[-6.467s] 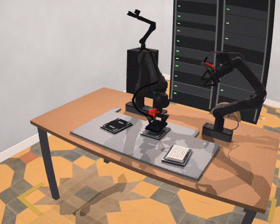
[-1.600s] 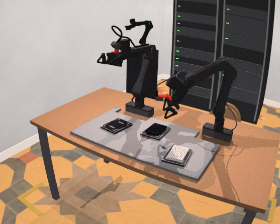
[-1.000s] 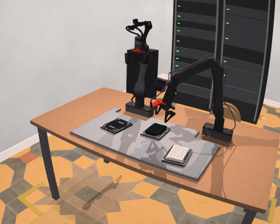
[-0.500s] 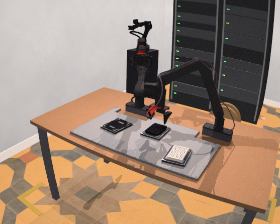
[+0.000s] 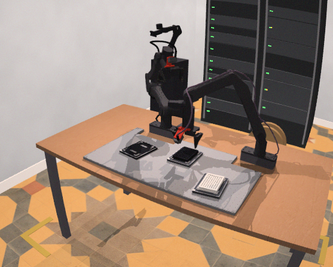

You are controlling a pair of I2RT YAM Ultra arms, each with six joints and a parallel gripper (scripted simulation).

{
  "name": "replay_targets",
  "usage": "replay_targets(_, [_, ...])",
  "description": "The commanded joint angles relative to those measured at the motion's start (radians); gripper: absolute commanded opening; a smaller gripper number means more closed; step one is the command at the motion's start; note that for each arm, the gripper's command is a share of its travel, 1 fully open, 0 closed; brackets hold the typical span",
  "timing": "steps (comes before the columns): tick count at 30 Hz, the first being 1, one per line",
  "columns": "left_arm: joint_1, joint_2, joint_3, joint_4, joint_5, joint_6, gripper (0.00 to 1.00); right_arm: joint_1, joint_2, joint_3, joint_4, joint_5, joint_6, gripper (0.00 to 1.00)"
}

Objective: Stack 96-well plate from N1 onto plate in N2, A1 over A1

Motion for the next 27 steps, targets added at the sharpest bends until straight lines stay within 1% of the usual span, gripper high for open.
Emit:
replay_targets(1, [0.005,0.013,0.019,0.015,0.003,-0.014,1.0,0.002,-0.014,0.037,-0.015,0.01,0.013,1.0])
replay_targets(7, [0.006,0.024,0.012,0.034,0.003,-0.014,1.0,0.003,-0.014,0.038,-0.009,0.008,0.012,1.0])
replay_targets(27, [0.006,0.056,-0.061,0.128,0.003,-0.013,1.0,0.001,-0.004,0.028,-0.003,0.003,0.006,1.0])
